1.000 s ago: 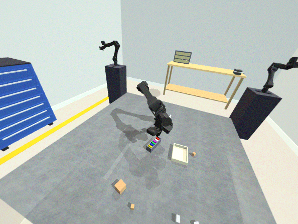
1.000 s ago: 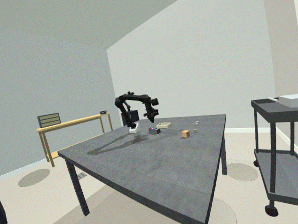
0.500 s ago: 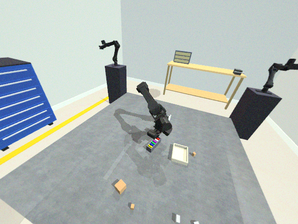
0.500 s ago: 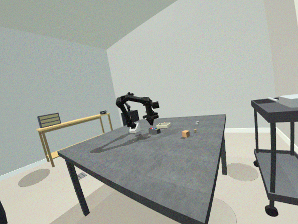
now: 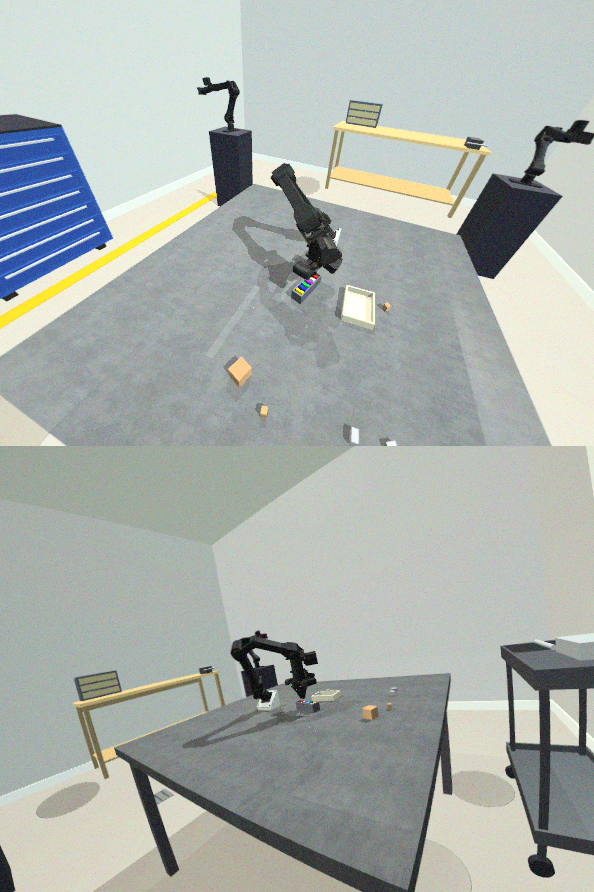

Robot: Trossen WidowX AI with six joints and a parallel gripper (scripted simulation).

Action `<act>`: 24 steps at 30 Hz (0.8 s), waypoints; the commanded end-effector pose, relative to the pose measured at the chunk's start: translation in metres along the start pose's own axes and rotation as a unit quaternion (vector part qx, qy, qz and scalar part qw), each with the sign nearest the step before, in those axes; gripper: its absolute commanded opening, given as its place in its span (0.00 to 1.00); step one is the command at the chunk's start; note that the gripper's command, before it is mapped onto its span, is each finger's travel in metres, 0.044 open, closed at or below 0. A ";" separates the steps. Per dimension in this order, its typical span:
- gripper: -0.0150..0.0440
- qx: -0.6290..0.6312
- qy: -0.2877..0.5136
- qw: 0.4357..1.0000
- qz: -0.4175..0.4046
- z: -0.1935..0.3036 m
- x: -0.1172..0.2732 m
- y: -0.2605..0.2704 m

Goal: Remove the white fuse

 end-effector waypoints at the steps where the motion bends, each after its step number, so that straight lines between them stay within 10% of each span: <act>1: 0.37 0.001 0.000 1.000 0.002 0.000 -0.003 0.000; 24: 0.37 0.001 0.001 1.000 0.002 0.001 -0.012 0.000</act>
Point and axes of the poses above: the point midway between the two fingers, 35 mm back from their tips, its own x axis back along the fingers, its own y axis across the jaws, z = x × y, the point moved 1 cm from there along x, back along the fingers, and after that the axes turned 3 degrees about -x, right-handed, at the moved point
